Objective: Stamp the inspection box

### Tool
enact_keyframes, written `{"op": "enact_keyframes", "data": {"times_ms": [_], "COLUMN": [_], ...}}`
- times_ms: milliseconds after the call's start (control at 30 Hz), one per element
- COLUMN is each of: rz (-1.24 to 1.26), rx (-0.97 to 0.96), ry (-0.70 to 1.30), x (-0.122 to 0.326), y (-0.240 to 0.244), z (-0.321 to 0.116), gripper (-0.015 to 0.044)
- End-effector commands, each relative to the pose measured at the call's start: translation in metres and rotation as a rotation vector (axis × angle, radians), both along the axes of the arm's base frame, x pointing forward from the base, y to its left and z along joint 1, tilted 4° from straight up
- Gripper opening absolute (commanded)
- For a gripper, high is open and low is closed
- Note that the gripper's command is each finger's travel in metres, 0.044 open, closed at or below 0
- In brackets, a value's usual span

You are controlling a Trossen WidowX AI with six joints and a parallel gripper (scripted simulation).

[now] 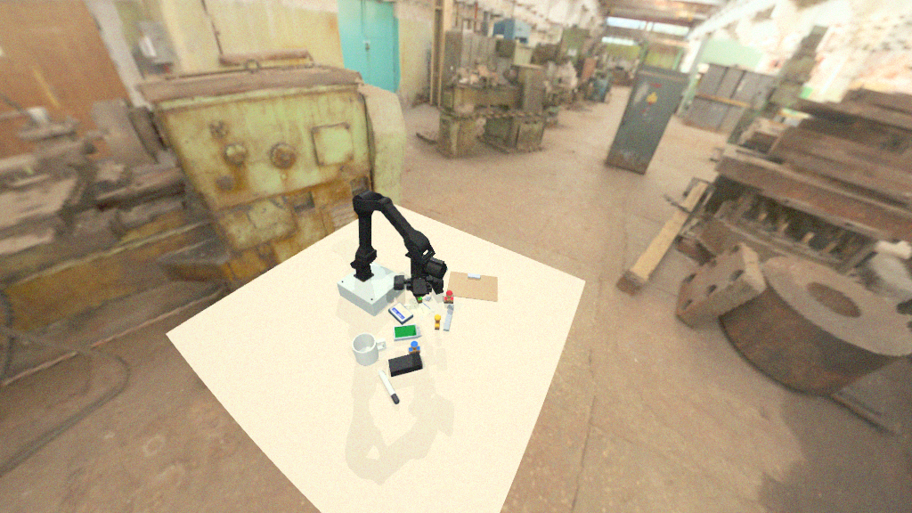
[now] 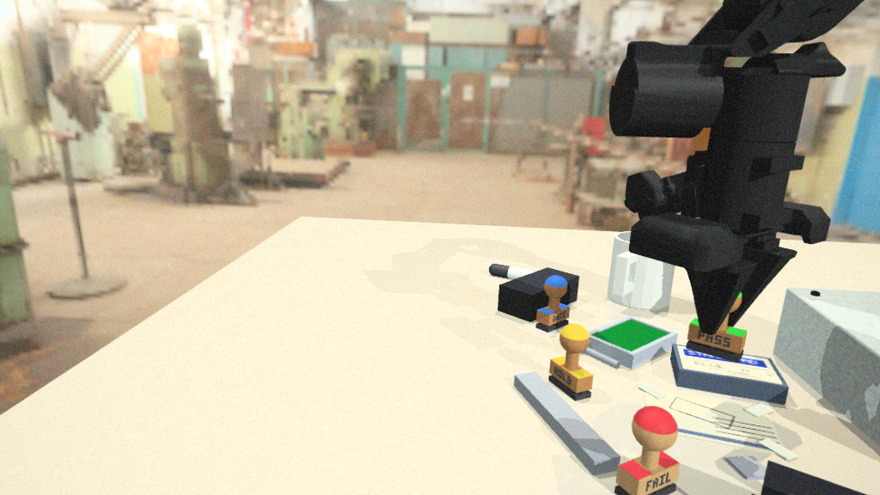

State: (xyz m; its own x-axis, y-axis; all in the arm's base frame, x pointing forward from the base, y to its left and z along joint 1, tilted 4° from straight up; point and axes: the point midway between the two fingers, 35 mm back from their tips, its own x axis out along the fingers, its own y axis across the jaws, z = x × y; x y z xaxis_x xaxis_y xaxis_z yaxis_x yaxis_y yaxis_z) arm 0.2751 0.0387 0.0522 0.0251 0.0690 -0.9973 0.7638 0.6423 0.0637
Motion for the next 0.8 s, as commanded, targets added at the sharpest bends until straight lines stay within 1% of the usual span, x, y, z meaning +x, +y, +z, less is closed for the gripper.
{"op": "enact_keyframes", "data": {"times_ms": [0, 167, 767], "rz": [0.003, 0.003, 0.001], "rx": [0.000, 0.000, 0.006], "ry": [-0.010, -0.010, -0.006], "x": [0.001, -0.001, -0.043], "y": [0.000, 0.002, 0.075], "z": [0.009, 0.011, 0.015], "gripper": [0.0000, 0.0000, 0.0000]}}
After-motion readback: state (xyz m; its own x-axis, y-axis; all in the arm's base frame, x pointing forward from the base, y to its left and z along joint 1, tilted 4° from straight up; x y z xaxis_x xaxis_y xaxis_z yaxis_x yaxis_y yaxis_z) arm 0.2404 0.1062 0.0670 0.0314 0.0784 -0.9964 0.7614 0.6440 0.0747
